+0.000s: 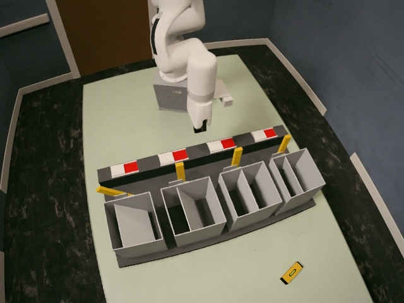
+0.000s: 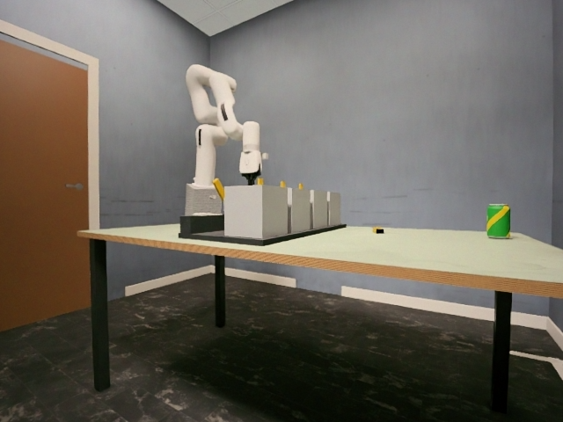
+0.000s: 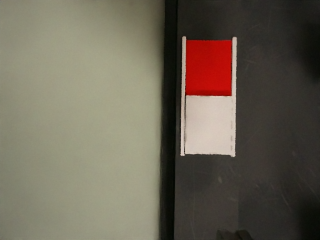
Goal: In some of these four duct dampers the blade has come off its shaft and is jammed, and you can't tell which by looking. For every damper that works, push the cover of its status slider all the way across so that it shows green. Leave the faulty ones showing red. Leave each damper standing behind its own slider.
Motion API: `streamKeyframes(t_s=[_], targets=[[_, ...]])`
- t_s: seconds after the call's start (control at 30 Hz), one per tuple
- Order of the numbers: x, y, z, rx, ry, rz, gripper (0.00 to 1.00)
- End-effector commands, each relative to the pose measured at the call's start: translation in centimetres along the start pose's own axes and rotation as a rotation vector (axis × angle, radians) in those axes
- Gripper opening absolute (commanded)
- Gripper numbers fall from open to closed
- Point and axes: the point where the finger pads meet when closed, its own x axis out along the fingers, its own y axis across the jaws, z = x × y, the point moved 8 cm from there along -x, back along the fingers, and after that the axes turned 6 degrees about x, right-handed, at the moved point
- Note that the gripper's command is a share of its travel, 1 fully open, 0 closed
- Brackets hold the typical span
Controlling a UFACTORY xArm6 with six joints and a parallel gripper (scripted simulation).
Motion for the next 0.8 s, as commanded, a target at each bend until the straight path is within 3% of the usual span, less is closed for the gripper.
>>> streamKeyframes(t_s=[0.0,0.77], targets=[[1.8,0.4,0.0,0.001,-0.003,0.006,0.00],[3.7,0.4,0.0,0.001,-0.003,0.006,0.00]])
